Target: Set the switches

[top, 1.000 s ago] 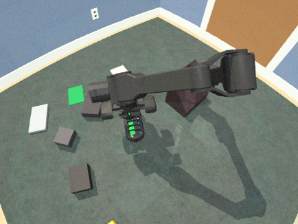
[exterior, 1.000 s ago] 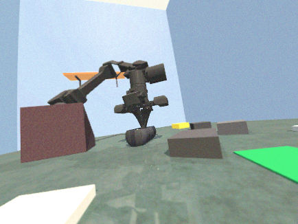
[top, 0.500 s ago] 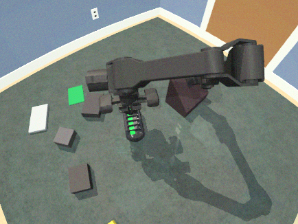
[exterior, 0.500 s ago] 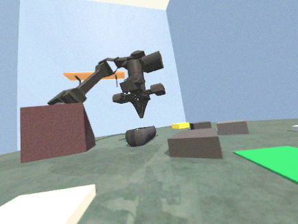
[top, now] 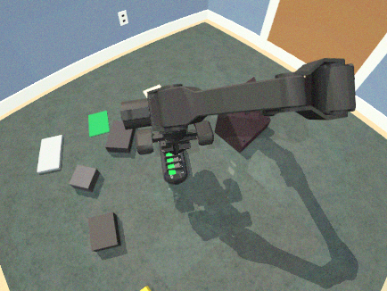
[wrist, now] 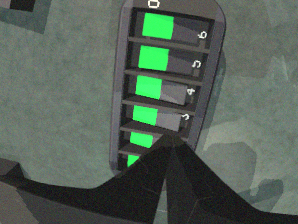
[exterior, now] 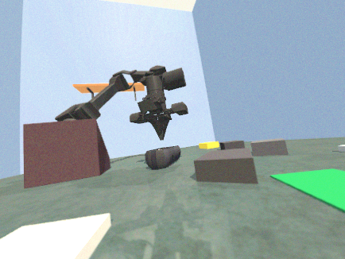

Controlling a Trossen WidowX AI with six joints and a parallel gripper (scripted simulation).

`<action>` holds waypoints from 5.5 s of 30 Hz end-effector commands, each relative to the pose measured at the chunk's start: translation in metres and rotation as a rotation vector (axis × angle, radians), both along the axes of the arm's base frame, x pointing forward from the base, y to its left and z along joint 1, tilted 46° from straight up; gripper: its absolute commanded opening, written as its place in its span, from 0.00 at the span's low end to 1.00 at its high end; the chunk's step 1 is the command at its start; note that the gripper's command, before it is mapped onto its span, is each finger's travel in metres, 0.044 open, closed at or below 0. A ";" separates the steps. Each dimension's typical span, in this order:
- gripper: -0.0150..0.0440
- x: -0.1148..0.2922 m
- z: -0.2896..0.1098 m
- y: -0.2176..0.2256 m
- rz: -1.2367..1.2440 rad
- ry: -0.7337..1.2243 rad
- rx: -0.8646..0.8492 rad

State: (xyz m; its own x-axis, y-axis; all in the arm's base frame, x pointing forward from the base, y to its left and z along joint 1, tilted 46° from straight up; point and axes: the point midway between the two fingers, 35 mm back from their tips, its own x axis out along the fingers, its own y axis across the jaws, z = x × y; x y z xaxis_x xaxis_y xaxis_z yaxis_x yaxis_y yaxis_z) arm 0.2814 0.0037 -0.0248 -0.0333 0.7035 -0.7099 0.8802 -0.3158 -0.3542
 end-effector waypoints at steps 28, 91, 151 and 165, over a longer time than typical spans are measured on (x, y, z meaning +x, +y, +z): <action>0.25 -0.002 -0.023 0.025 -0.002 0.005 0.006; 0.25 -0.036 -0.004 0.014 0.002 0.014 0.005; 0.69 -0.030 0.080 -0.072 -0.001 0.018 0.001; 0.25 -0.031 0.087 -0.078 0.000 0.018 0.002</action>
State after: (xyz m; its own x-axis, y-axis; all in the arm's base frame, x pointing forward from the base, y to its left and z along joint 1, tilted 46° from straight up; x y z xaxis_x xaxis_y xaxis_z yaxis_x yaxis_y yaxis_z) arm 0.2504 -0.0720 0.0614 -0.0467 0.7077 -0.7050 0.8720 -0.3154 -0.3743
